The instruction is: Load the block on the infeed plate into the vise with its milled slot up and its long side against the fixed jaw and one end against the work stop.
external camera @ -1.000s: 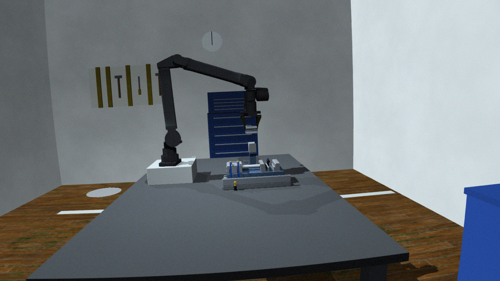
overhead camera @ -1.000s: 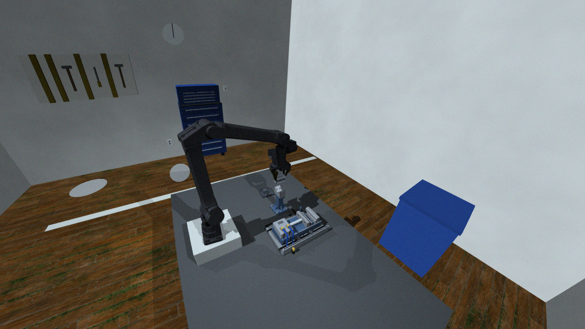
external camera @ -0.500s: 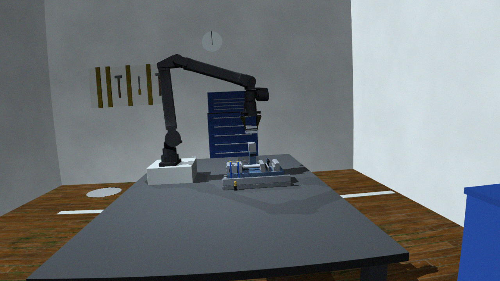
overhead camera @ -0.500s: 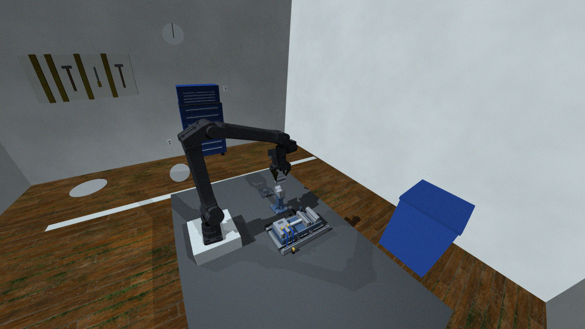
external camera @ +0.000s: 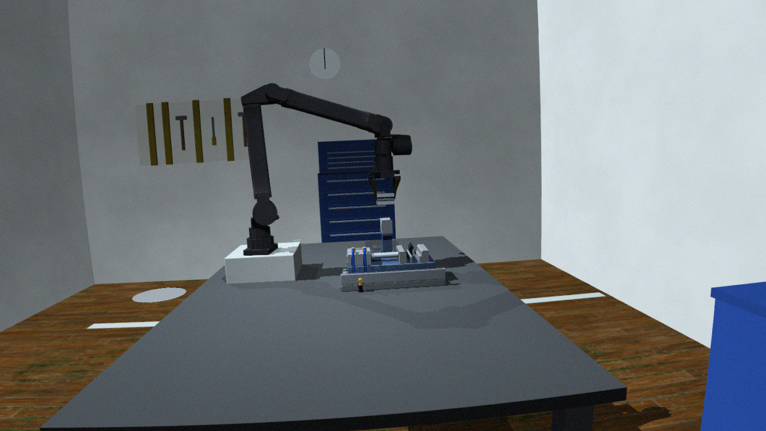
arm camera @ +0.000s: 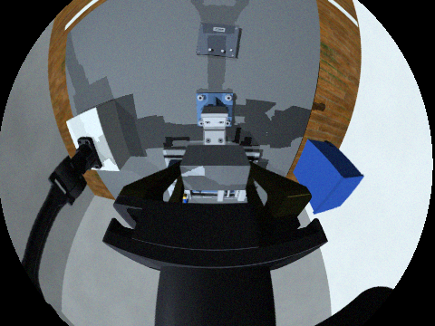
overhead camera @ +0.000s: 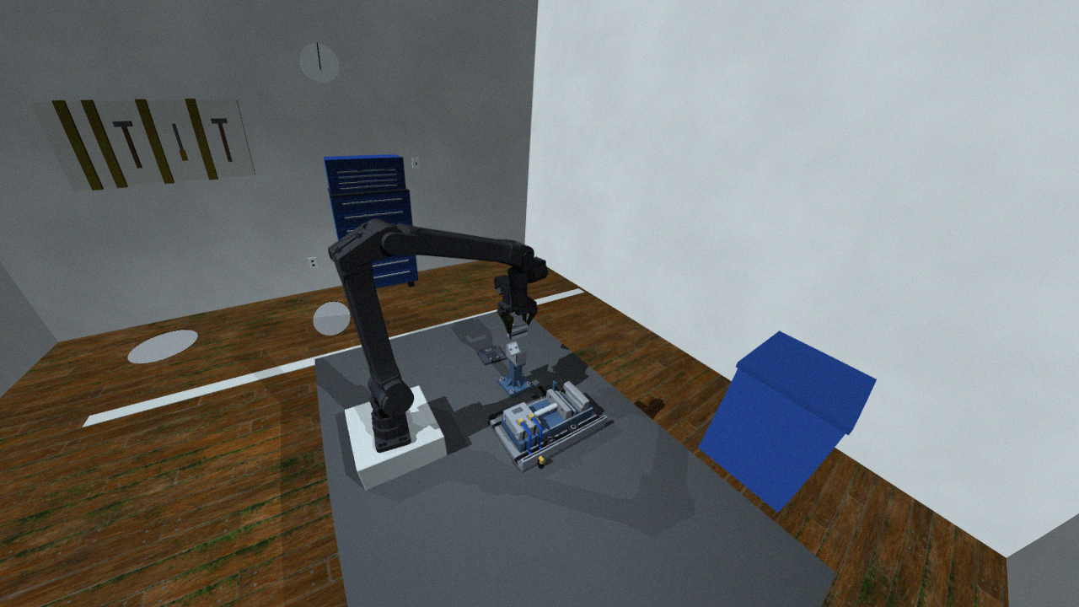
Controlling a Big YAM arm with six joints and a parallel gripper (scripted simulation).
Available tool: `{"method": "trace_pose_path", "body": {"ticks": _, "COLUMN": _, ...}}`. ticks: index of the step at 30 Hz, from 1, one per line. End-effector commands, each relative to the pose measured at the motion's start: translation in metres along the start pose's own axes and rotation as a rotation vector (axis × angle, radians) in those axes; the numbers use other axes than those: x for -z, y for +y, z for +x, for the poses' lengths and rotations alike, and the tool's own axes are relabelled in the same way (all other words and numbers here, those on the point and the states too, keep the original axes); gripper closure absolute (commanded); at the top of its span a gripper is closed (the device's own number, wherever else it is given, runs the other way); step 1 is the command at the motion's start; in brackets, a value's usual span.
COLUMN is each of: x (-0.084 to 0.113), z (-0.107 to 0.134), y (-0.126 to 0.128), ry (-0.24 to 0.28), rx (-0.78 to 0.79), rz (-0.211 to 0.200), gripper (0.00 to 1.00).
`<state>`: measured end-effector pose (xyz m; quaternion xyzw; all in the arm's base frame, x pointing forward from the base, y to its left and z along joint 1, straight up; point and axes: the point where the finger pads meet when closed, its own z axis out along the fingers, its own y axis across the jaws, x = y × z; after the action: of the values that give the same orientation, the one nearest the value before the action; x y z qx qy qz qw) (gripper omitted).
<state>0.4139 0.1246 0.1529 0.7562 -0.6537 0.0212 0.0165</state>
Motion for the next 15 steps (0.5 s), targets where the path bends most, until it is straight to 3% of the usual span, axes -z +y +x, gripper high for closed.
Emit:
{"method": "trace_pose_path", "body": {"ticks": 1, "x": 0.0167, "z": -0.0097, "y": -0.0152, "ry": 0.007, "rx": 0.0, "rz": 0.031, "gripper": 1.0}}
{"method": "trace_pose_path", "body": {"ticks": 15, "x": 0.0168, "z": -0.0107, "y": -0.0164, "ry": 0.095, "rx": -0.001, "rz": 0.033, "gripper": 1.0}}
